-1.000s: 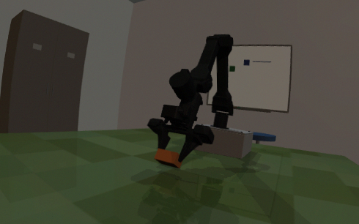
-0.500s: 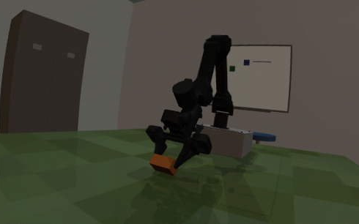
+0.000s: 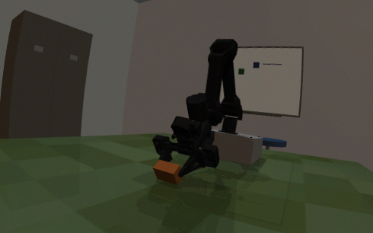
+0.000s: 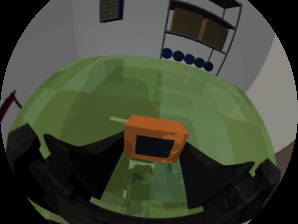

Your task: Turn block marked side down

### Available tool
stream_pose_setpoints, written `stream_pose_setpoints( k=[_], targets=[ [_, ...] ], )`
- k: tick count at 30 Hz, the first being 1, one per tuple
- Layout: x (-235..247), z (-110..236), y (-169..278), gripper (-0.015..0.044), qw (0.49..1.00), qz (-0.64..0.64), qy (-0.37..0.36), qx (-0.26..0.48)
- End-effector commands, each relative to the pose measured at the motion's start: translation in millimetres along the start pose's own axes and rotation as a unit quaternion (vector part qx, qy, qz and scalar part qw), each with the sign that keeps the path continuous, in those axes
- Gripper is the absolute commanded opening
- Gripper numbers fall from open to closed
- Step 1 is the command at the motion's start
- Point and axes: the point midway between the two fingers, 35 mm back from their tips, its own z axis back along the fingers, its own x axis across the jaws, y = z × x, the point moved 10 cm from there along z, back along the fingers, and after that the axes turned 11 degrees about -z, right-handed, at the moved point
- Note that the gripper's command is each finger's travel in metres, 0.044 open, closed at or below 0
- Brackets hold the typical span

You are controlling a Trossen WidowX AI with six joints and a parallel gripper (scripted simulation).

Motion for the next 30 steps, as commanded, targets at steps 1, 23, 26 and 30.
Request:
stream_pose_setpoints(
  k=[1, 23, 26, 30],
  targets=[
    [-3, 3, 14, 0.0000, 1.000, -0.002, -0.002, -0.021],
    [-5, 16, 28, 0.0000, 0.995, -0.004, -0.017, -0.095],
    [-5, 16, 28, 0.0000, 0.995, -0.004, -0.017, -0.095],
    [-5, 16, 28, 0.0000, 0.995, -0.004, -0.017, -0.095]
  ],
)
